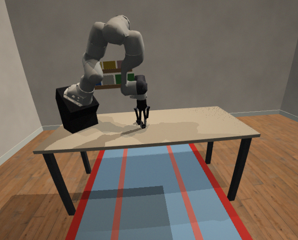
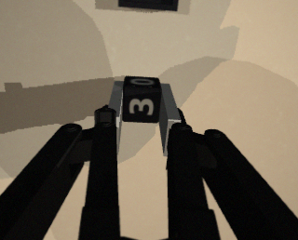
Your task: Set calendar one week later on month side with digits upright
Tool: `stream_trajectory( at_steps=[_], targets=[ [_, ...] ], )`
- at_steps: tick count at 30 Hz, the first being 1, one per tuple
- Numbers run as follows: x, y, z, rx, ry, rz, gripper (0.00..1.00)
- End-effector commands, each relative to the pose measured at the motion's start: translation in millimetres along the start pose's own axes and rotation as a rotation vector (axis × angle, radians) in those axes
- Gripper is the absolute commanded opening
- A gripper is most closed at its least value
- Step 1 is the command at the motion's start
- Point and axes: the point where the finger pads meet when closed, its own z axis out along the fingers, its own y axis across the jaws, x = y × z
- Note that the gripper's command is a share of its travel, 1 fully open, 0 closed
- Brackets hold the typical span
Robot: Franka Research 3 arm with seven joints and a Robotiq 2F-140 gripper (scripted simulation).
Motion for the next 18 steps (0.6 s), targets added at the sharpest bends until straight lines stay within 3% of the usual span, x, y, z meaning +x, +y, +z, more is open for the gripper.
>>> stream_trajectory(
  at_steps=[1, 18],
  targets=[
    [-0.3, -0.1, 0.6, -0.001, 0.001, 0.005, 0.16],
    [-0.3, -0.1, 0.6, -0.001, 0.001, 0.005, 0.28]
  ],
)
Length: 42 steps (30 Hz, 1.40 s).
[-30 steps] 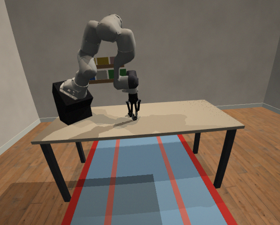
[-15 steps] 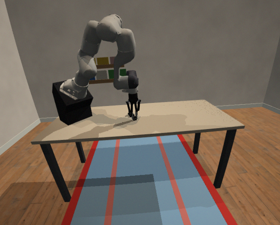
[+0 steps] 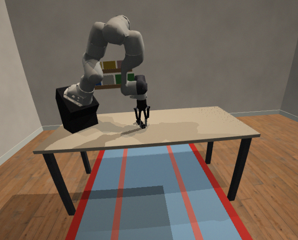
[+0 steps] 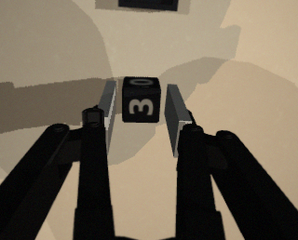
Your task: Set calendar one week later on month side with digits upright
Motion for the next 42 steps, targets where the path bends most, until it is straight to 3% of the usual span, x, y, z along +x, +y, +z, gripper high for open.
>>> stream_trajectory(
  at_steps=[1, 14, 33, 42],
  targets=[
    [-0.3, -0.1, 0.6, -0.001, 0.001, 0.005, 0.28],
    [-0.3, -0.1, -4.8, -0.001, 0.001, 0.005, 0.28],
    [-0.4, -0.1, -81.7, -0.001, 0.001, 0.005, 0.28],
    [-0.4, -0.2, -89.4, -0.001, 0.001, 0.005, 0.28]
  ],
)
